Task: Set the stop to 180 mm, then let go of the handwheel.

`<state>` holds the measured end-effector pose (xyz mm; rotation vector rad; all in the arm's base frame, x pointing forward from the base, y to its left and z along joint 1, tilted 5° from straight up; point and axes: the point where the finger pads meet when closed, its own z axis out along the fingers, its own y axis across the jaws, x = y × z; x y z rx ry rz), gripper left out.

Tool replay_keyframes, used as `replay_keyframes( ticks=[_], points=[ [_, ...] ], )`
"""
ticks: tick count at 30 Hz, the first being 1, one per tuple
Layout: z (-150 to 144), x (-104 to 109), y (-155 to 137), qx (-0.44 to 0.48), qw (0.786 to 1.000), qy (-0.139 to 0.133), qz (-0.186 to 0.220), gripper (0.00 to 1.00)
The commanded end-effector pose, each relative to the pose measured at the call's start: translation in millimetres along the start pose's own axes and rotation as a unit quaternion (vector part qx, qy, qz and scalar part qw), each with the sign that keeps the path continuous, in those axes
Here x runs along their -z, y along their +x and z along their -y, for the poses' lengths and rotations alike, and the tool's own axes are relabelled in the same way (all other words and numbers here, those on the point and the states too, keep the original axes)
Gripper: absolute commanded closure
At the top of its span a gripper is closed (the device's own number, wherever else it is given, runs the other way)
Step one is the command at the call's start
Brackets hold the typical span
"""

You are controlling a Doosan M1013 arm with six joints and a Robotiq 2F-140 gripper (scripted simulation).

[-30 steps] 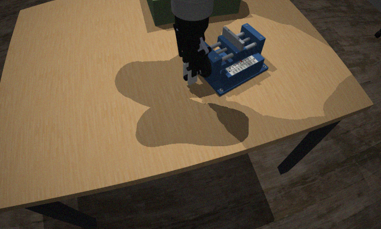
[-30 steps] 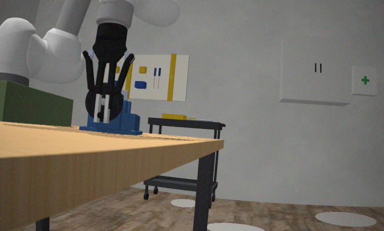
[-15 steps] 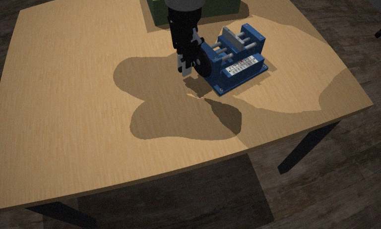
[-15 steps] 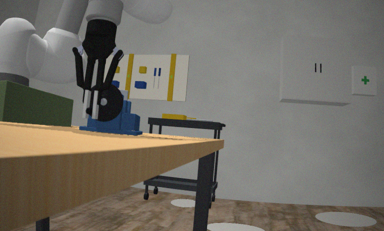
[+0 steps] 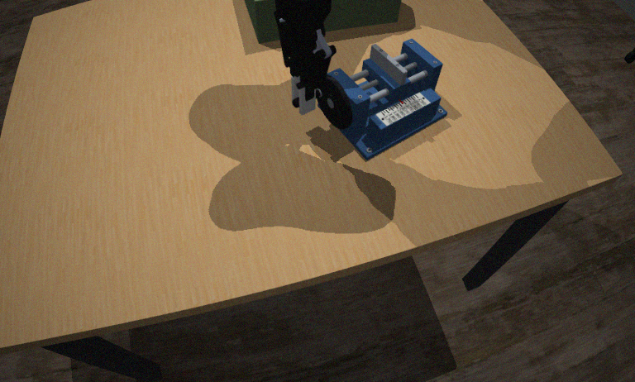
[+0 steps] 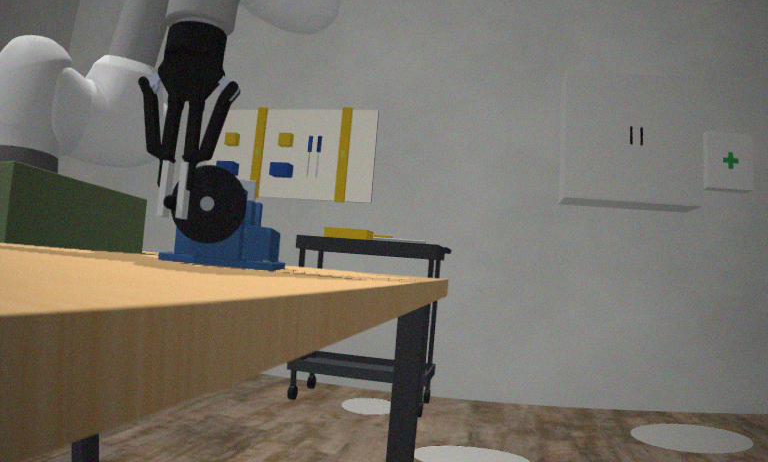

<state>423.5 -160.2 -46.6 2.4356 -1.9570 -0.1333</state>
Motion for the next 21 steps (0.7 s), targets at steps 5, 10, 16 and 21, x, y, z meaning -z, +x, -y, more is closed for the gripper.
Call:
replay_keyframes(
  ticks=[5,10,16,21],
  points=[
    [0,11,0,0.000,1.000,0.000,0.000,0.96],
    [5,25,0,0.000,1.000,0.000,0.000,0.96],
    [21,38,0,0.000,1.000,0.000,0.000,0.96],
    [31,41,0,0.000,1.000,0.000,0.000,0.96]
  ],
)
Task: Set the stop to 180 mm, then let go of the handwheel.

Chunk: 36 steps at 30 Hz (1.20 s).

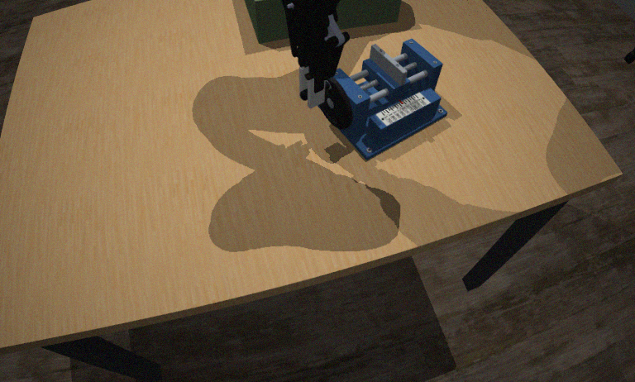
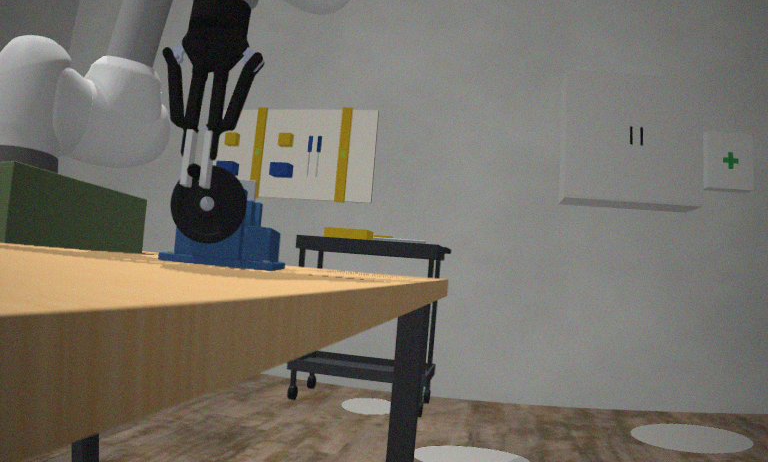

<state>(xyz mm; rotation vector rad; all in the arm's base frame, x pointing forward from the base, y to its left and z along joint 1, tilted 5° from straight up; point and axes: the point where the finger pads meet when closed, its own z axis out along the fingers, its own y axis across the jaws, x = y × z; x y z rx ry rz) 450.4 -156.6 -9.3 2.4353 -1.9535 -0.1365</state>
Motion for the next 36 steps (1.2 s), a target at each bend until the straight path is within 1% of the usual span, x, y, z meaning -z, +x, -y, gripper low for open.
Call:
replay_keyframes(
  ticks=[1,11,14,20,29,31,36],
  points=[
    [10,2,0,-0.001,1.000,0.002,0.000,0.96],
    [33,-6,0,-0.001,1.000,0.002,0.000,0.96],
    [34,-7,0,-0.001,1.000,0.002,0.000,0.96],
    [42,-17,0,-0.001,1.000,0.002,0.000,0.96],
    [46,-36,0,-0.001,1.000,0.002,0.000,0.96],
    [46,-36,0,-0.001,1.000,0.002,0.000,0.96],
    [42,-50,0,-0.001,1.000,0.002,0.000,0.96]
  ],
)
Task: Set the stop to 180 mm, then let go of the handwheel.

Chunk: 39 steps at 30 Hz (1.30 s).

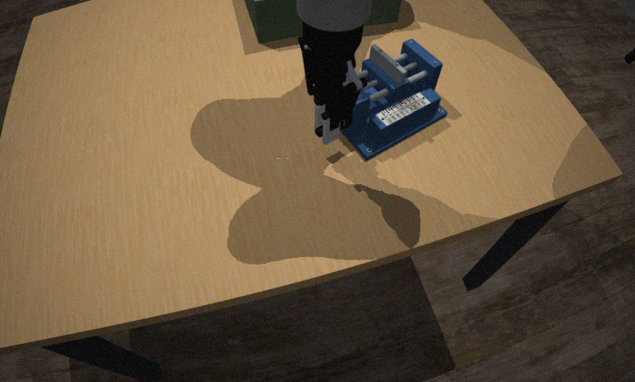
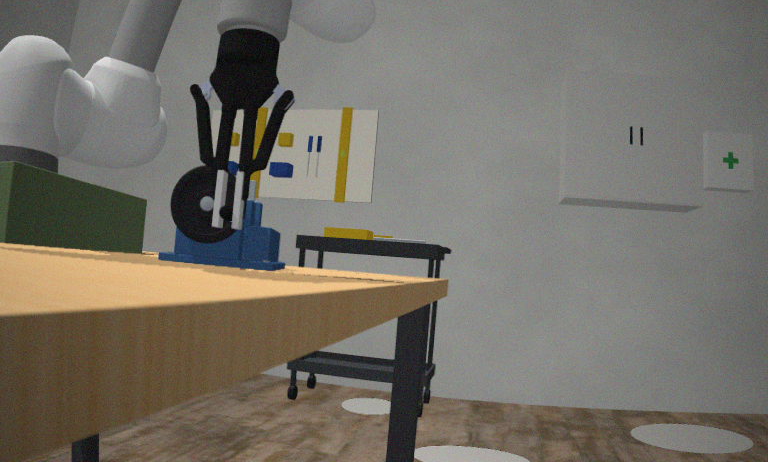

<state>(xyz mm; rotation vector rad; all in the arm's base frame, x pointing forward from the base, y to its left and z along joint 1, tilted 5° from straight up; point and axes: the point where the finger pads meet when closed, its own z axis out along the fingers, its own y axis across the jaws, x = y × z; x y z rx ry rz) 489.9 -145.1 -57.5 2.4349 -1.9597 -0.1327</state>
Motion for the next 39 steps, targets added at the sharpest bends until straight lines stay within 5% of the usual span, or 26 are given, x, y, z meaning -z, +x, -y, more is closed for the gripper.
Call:
replay_keyframes(
  ticks=[1,14,39],
  points=[
    [-4,-8,0,0.001,1.000,0.000,0.000,0.96],
    [-33,-24,0,0.001,1.000,0.000,0.000,0.96],
    [-66,-3,0,0.001,1.000,0.000,0.000,0.96]
  ],
)
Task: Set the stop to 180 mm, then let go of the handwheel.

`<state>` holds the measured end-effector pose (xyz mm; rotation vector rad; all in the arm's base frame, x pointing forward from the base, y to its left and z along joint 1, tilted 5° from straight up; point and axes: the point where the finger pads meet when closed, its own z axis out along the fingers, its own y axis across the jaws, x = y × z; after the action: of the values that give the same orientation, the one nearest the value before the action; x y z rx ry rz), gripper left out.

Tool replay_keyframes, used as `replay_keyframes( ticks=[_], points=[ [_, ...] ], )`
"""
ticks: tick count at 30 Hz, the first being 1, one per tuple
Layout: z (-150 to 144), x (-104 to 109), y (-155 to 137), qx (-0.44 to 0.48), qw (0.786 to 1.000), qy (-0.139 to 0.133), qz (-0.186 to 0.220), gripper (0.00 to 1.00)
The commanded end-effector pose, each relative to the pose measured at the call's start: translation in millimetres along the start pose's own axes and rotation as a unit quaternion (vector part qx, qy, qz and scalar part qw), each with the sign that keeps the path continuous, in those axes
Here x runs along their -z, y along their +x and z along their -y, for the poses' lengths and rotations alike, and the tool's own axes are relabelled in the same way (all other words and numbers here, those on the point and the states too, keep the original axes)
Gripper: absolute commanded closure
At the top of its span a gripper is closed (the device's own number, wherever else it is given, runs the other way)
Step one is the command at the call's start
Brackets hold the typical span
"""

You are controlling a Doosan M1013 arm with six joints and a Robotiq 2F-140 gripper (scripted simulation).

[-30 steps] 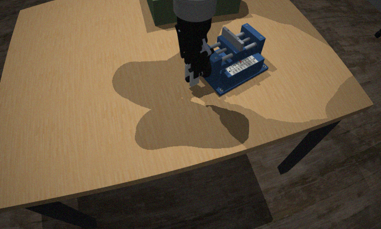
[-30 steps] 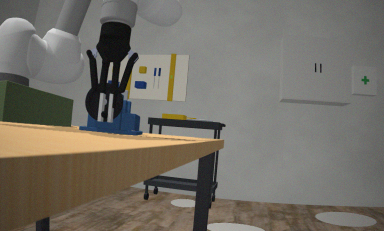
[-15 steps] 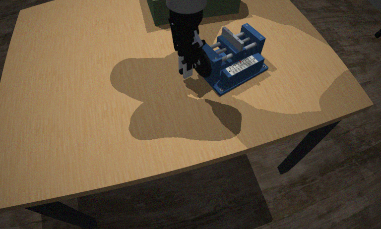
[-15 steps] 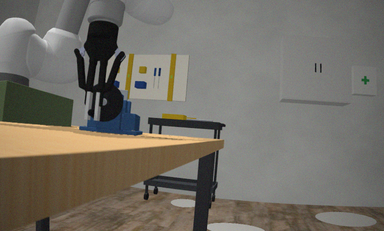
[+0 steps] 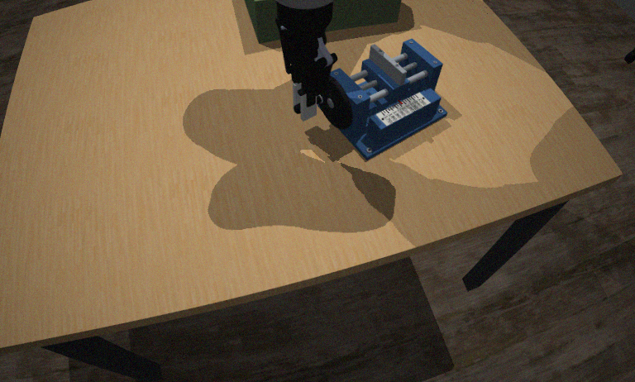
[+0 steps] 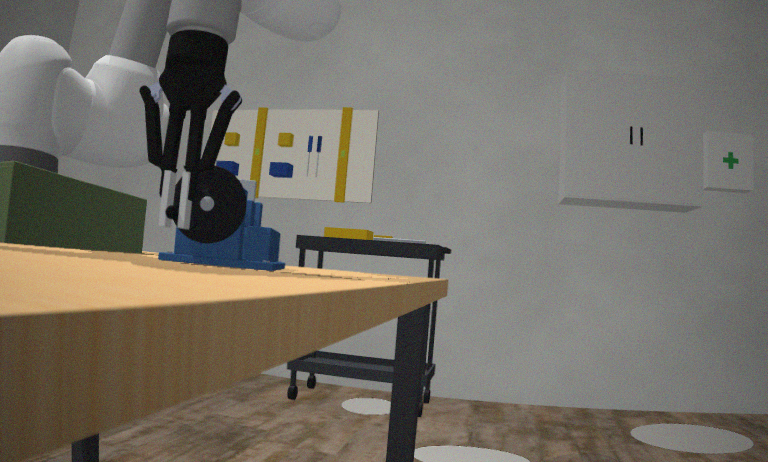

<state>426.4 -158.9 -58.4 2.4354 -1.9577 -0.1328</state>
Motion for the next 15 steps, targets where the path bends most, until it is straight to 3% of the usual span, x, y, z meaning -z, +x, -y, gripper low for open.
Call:
replay_keyframes(
  ticks=[1,15],
  points=[
    [-2,3,0,0.000,1.000,0.000,0.000,0.96],
    [-4,19,0,0.000,1.000,0.000,0.000,0.96]
  ],
)
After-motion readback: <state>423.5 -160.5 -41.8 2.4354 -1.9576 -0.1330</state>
